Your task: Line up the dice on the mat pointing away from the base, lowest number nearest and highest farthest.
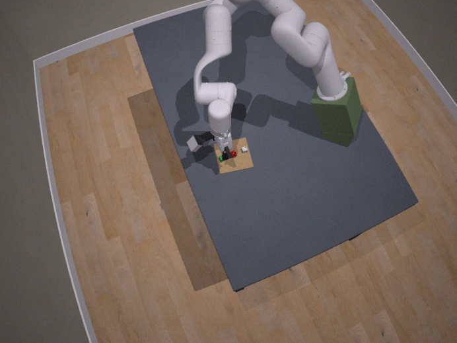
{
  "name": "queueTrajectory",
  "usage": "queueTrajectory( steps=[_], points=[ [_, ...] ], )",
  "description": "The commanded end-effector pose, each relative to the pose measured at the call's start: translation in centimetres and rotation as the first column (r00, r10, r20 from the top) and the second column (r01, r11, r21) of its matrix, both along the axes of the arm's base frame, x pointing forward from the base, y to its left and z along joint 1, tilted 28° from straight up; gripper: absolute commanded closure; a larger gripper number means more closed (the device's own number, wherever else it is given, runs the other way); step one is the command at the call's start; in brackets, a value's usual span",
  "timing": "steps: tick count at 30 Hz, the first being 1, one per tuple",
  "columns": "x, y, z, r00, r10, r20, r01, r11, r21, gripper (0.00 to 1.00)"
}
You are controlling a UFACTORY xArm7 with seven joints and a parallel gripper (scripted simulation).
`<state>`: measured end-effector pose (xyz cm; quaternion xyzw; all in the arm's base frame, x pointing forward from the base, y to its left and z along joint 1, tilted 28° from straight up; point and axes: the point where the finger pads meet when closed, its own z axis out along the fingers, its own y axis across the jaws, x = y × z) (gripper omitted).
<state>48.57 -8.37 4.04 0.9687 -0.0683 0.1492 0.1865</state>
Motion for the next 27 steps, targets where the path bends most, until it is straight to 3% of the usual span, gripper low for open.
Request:
queueTrajectory(
  steps=[1,15,27],
  points=[
    [0.1,0.1,0.1,1.000,0.002,0.003,-0.002,1.000,0.000,0.00],
    [0.0,0.3,0.5,1.000,0.002,0.003,-0.002,1.000,0.000,0.00],
    [-1.2,2.0,4.6,1.000,0.002,0.003,-0.002,1.000,0.000,0.00]
  ],
)
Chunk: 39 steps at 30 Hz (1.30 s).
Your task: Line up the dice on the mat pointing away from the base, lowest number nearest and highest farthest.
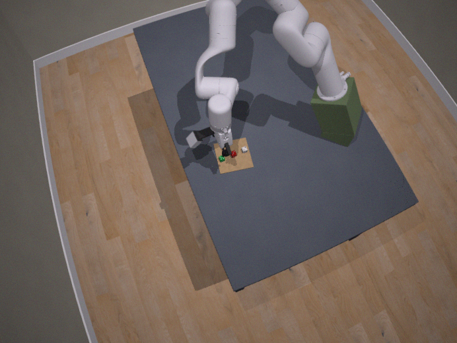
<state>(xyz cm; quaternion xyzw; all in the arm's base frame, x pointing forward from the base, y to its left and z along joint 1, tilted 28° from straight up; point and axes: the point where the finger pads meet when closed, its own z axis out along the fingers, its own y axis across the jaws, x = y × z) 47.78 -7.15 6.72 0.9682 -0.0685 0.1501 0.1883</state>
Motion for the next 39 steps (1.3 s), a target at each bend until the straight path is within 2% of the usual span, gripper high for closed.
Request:
queueTrajectory(
  steps=[1,6,11,39],
  points=[
    [-0.6,1.0,2.4,1.000,0.003,0.001,-0.003,1.000,0.004,0.00],
    [-1.1,1.7,4.0,1.000,0.003,0.001,-0.003,1.000,0.004,0.00],
    [-1.3,2.0,4.6,1.000,0.003,0.001,-0.003,1.000,0.004,0.00],
    [-1.3,2.0,4.7,1.000,0.003,0.001,-0.003,1.000,0.003,0.00]
  ],
)
